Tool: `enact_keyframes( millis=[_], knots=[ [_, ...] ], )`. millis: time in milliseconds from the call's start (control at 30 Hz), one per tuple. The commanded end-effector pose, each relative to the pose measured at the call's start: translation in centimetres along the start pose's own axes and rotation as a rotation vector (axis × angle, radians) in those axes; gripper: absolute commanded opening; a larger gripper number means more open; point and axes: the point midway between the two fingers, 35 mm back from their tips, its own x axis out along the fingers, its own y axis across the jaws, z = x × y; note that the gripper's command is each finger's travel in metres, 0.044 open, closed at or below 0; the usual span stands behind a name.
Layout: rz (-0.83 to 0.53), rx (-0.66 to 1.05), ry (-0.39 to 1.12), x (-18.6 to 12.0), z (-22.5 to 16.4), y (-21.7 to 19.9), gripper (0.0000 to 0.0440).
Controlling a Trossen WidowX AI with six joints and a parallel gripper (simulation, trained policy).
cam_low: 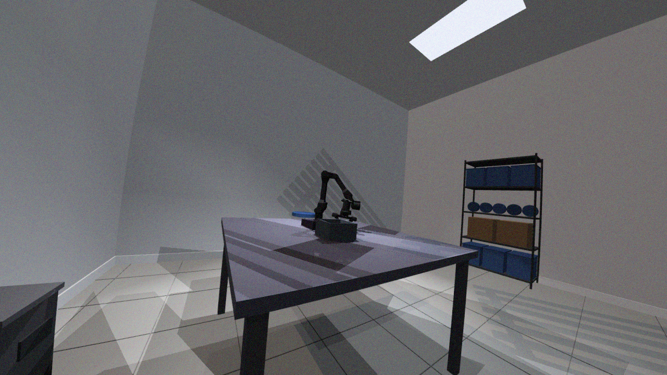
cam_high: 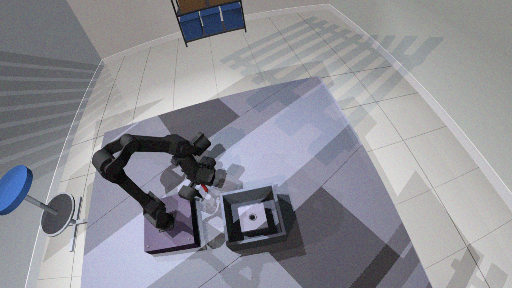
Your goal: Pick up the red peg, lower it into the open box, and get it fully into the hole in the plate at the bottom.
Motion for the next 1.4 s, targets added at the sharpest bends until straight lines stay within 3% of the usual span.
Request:
enact_keyframes(
  millis=[0, 233, 300, 900, 1367],
  knots=[
    [-0.027, -0.001, 0.017, 1.1, -0.2, -0.2, 0.0207],
    [-0.078, 0.013, 0.032, 1.8, -0.2, -0.5, 0.0026],
    [-0.094, 0.013, 0.035, 1.9, -0.2, -0.5, 0.0],
    [-0.069, 0.034, -0.119, -4.5, 4.8, 0.1, 0.0],
    [-0.055, 0.175, -0.2, -9.0, 10.2, -0.7, 0.0]
  ],
)
